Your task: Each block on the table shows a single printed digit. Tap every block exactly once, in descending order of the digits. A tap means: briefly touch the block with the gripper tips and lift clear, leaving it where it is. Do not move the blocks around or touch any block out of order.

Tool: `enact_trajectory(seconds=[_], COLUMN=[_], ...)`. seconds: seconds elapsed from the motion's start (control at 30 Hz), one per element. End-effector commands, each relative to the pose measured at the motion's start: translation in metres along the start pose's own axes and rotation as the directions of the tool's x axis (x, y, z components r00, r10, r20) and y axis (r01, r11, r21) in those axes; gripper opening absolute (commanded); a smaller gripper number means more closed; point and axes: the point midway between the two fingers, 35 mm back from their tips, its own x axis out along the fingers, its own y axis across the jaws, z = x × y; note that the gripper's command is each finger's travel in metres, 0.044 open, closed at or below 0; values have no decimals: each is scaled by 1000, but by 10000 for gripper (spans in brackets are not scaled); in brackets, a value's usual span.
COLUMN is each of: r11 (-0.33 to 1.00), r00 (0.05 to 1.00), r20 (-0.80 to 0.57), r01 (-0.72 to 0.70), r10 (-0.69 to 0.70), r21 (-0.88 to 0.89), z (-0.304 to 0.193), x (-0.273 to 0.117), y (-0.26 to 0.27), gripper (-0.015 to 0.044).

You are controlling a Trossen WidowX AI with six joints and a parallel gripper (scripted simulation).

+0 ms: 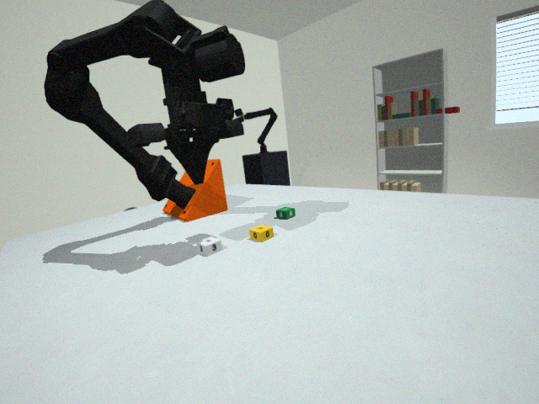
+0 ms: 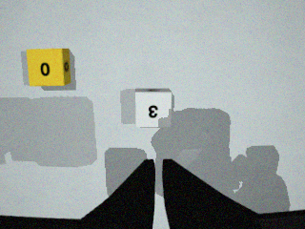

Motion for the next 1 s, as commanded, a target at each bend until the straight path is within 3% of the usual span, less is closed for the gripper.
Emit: enact_trajectory(seconds=[0.0, 0.27, 0.57, 0.8, 0.97], r11=[1000, 1000, 1000, 1000, 1000], r00=[1000, 1000, 1000, 1000, 1000], r20=[-14, -12, -13, -15, -12], r01=[1, -3, -4, -7, 0], r10=[-1, 3, 4, 7, 0], r21=[3, 5, 6, 9, 7], z=[-1, 38, 39, 38, 38], x=[-5, -5, 0, 67, 77], y=[1, 90, 93, 93, 92], gripper=[20, 20, 20, 20, 20])
